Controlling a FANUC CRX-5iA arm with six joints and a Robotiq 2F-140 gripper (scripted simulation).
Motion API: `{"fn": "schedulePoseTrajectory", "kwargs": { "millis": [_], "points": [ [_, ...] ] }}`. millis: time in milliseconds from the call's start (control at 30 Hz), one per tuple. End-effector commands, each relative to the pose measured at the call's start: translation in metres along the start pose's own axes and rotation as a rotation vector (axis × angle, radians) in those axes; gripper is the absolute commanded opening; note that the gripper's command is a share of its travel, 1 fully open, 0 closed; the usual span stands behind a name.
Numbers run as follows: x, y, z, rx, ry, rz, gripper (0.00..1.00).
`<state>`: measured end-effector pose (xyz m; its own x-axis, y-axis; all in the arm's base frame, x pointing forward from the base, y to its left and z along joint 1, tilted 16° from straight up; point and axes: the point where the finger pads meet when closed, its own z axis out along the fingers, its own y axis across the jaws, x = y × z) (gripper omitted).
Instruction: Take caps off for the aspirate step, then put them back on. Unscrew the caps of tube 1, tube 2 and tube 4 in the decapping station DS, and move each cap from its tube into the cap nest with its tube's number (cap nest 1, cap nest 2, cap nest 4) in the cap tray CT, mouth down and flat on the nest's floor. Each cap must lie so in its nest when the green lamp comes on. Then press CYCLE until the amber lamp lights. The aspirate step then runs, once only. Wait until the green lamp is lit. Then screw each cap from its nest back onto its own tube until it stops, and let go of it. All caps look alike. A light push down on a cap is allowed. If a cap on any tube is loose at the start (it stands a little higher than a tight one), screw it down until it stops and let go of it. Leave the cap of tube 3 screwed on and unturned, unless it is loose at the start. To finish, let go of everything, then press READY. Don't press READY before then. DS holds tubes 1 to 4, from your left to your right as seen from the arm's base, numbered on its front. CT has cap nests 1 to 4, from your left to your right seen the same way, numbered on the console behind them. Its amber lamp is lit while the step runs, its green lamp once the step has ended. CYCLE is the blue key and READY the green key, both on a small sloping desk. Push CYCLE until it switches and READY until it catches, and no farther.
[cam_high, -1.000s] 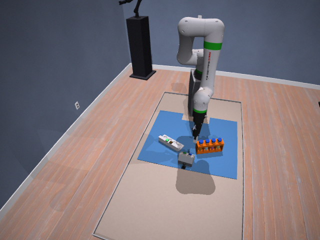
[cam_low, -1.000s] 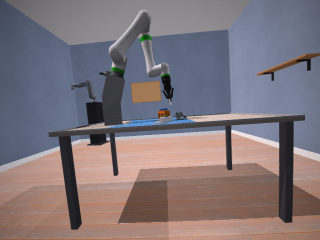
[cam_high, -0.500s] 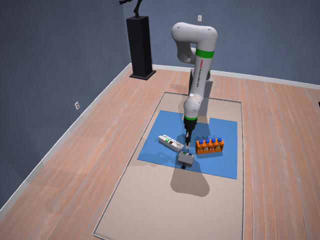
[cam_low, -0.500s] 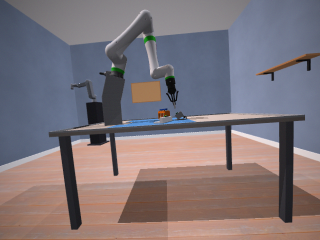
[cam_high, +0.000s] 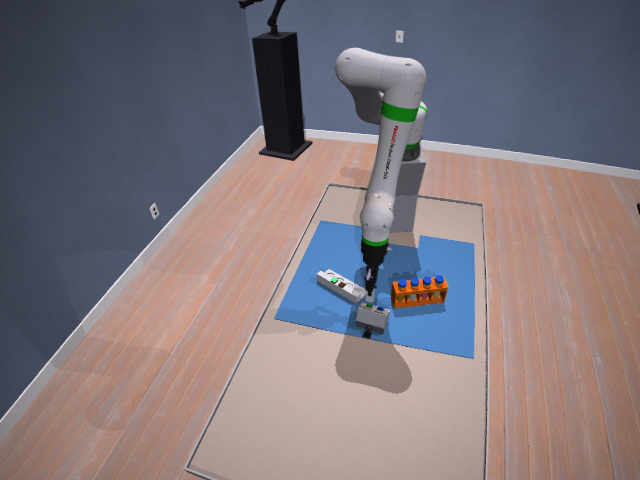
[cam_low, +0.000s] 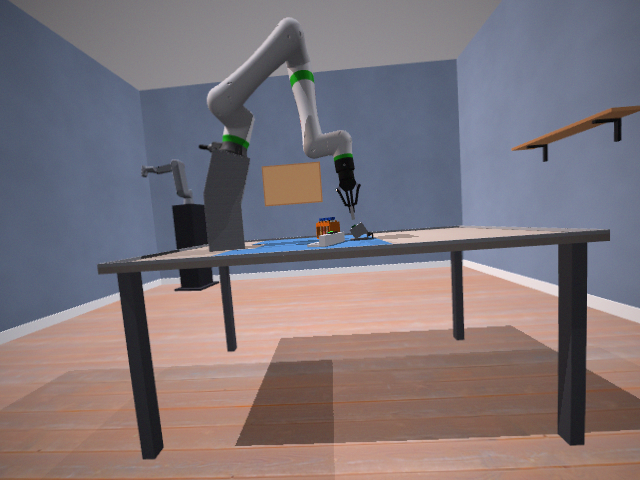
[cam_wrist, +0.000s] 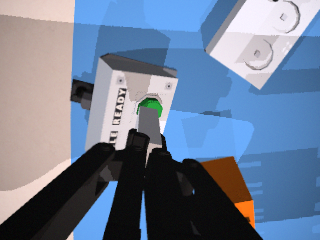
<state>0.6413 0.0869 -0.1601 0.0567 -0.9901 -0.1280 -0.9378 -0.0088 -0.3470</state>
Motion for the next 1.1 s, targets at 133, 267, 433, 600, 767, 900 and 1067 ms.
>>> {"fn": "schedulePoseTrajectory", "kwargs": {
  "millis": [133, 267, 433, 600, 767, 900, 1067],
  "points": [
    [-0.001, -0.001, -0.001, -0.101, 0.010, 0.003, 0.00],
    [-0.001, -0.001, -0.001, -0.101, 0.010, 0.003, 0.00],
    [-0.001, -0.001, -0.001, -0.101, 0.010, 0.003, 0.00],
    [-0.001, -0.001, -0.001, -0.101, 0.010, 0.003, 0.00],
    [-0.001, -0.001, 0.002, -0.101, 0.010, 0.003, 0.00],
    [-0.001, 0.000, 0.014, -0.101, 0.010, 0.003, 0.00],
    [-0.001, 0.001, 0.017, -0.101, 0.010, 0.003, 0.00]
  ]
}}
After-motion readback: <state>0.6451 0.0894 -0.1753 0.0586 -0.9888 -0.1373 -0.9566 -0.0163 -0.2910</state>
